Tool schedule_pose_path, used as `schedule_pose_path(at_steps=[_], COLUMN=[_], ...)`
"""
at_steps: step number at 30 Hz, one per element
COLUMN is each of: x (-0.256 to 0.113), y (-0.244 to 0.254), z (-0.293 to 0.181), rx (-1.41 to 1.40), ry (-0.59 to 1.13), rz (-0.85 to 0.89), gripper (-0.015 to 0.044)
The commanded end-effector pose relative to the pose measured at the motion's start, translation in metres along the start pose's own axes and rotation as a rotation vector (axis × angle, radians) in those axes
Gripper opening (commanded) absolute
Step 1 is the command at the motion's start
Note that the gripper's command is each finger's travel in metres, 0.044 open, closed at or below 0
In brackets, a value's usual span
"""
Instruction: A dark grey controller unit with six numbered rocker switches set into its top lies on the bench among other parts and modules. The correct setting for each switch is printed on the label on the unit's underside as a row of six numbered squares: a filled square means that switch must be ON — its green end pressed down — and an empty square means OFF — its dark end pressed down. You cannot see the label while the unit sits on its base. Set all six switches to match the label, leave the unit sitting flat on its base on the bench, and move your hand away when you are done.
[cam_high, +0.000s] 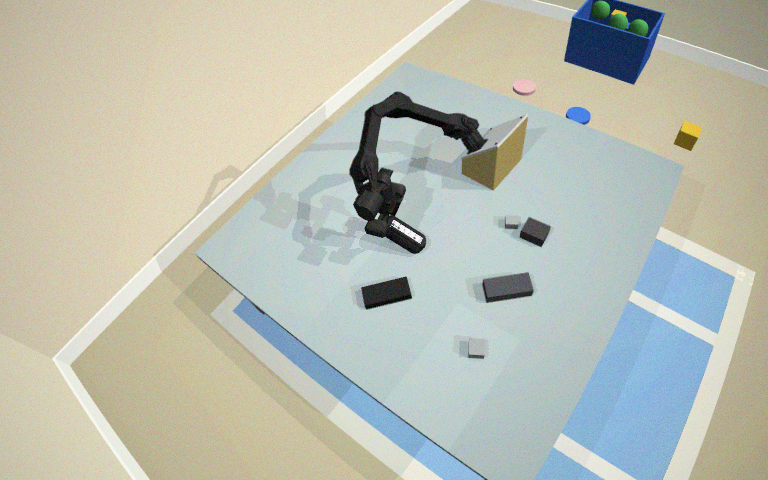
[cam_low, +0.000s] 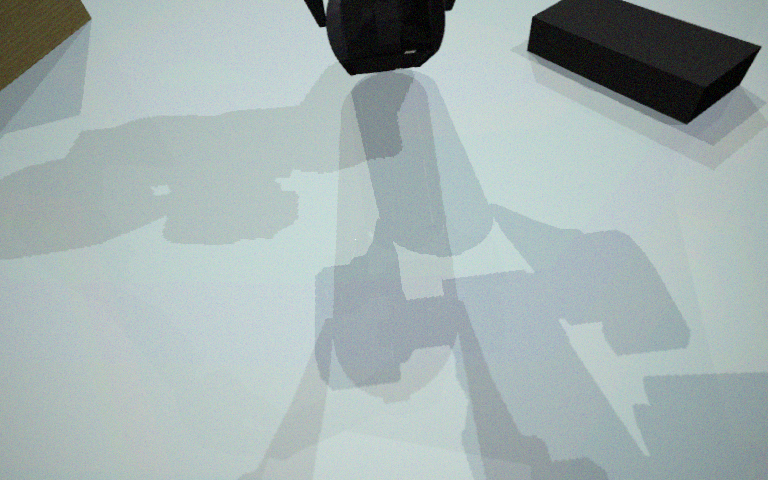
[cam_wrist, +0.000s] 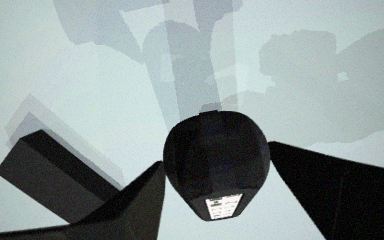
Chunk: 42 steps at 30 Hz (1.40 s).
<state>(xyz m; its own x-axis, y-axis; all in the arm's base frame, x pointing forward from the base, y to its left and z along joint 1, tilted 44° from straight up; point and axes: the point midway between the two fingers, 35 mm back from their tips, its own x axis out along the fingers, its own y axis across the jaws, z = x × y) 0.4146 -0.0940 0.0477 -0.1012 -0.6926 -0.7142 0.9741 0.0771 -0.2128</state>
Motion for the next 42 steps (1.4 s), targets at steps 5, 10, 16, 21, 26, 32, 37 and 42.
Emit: schedule_pose_path(at_steps=[5, 10, 16, 21, 26, 32, 37, 42], x=[-0.006, -0.008, -0.011, -0.014, -0.016, -0.018, -0.02, -0.022], y=[0.001, 0.0, 0.0, 0.0, 0.0, 0.0, 0.0, 0.0], z=[-0.007, -0.01, -0.014, -0.017, -0.021, -0.025, -0.028, -0.032], rx=[-0.003, -0.003, -0.003, -0.003, -0.003, -0.003, -0.003, -0.003], ry=[0.012, 0.012, 0.012, 0.012, 0.013, 0.013, 0.013, 0.014], rz=[0.007, 0.007, 0.007, 0.007, 0.007, 0.008, 0.008, 0.008], gripper=[0.0336, 0.0336, 0.0336, 0.0336, 0.0336, 0.0336, 0.0336, 0.0336])
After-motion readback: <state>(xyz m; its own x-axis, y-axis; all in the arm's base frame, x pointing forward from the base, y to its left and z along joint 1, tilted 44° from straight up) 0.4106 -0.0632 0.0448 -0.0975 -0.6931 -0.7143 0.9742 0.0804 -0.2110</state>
